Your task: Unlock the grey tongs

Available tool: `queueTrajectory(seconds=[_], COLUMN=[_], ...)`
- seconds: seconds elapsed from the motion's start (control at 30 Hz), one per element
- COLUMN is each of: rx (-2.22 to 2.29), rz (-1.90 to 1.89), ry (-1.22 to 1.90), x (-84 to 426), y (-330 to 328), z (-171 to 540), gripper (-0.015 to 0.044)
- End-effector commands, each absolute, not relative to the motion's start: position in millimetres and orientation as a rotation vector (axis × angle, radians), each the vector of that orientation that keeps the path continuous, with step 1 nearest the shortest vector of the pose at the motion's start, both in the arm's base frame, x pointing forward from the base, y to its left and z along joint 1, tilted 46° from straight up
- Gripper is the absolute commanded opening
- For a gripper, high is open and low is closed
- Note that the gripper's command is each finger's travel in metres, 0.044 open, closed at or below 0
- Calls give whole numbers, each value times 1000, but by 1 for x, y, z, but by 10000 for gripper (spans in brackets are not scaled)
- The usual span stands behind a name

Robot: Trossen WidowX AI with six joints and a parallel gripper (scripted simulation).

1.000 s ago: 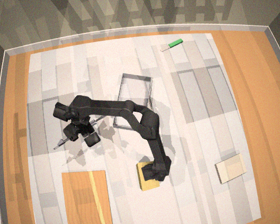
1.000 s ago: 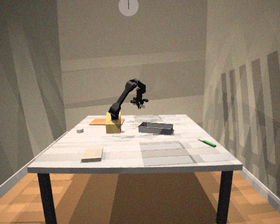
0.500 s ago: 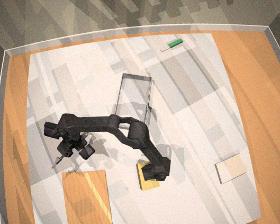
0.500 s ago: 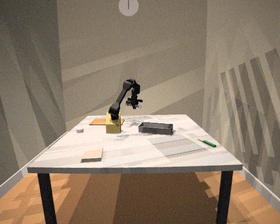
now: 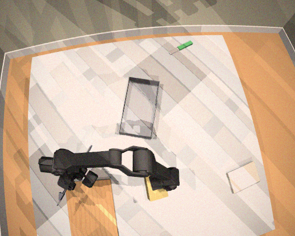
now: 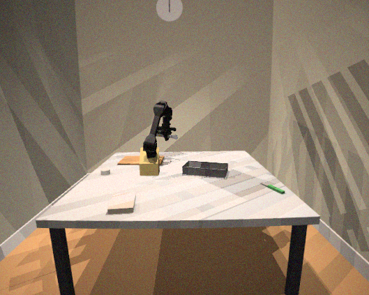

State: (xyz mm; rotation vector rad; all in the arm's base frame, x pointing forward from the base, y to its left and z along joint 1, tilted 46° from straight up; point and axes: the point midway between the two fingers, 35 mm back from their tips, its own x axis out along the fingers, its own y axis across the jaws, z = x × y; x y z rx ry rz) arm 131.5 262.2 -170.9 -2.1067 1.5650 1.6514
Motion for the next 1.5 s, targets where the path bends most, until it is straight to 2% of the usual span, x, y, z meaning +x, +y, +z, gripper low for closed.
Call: queueTrajectory(seconds=[0.0, 0.5, 1.0, 1.27, 1.47], rx=[-2134, -2242, -2320, -2304, -2085], rz=[1750, 2075, 2428, 2455, 2579], ry=[1516, 1352, 1176, 1178, 1270], x=[105, 6, -92, -96, -92], y=[271, 282, 266, 264, 257], z=[-172, -175, -173, -174, -178], gripper=[-150, -150, -150, -150, -150])
